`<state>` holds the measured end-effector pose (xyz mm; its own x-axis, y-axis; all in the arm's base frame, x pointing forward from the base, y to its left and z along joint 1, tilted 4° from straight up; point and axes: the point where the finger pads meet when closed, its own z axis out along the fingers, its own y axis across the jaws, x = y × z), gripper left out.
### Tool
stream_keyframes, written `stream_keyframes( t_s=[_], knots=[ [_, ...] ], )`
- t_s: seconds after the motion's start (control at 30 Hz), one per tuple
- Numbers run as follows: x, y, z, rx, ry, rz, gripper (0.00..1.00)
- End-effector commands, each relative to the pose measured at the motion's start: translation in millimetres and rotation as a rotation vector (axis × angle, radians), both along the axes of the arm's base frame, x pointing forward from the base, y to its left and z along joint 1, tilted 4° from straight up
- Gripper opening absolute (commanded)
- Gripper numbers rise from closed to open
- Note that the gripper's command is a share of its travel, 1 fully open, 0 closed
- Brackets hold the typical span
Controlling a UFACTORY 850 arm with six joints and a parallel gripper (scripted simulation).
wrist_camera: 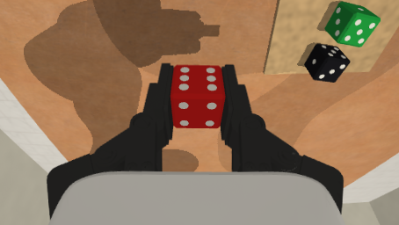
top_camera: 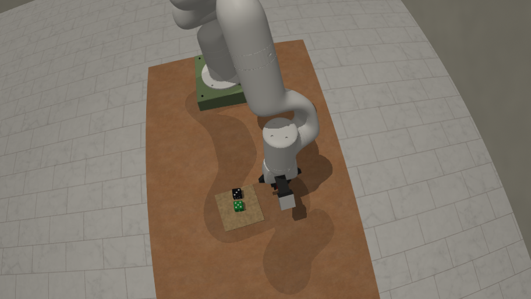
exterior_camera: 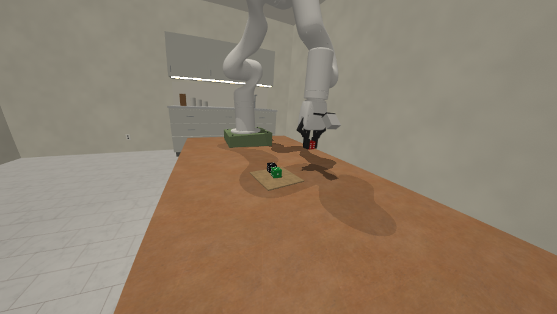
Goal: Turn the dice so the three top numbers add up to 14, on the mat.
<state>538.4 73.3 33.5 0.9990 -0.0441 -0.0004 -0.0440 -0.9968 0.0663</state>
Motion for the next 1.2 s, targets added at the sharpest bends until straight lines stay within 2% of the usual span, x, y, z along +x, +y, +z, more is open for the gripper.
stream_keyframes(
  t_s=[0.0, 0.47, 0.63, 0.7, 0.8, 1.17],
  knots=[
    [0.2, 0.5, 10.2, 0.000, 0.000, 0.000, 0.27],
    [0.1, 0.7, 9.9, 0.001, 0.002, 0.032, 0.27],
    [-0.4, 1.8, 8.3, 0.001, 0.013, 0.205, 0.27],
    [-0.4, 1.8, 8.3, 0.001, 0.013, 0.205, 0.27],
    [-0.8, 2.8, 6.9, 0.001, 0.024, 0.363, 0.27],
    [-1.9, 5.1, 3.4, 0.002, 0.049, 0.738, 0.27]
  ],
)
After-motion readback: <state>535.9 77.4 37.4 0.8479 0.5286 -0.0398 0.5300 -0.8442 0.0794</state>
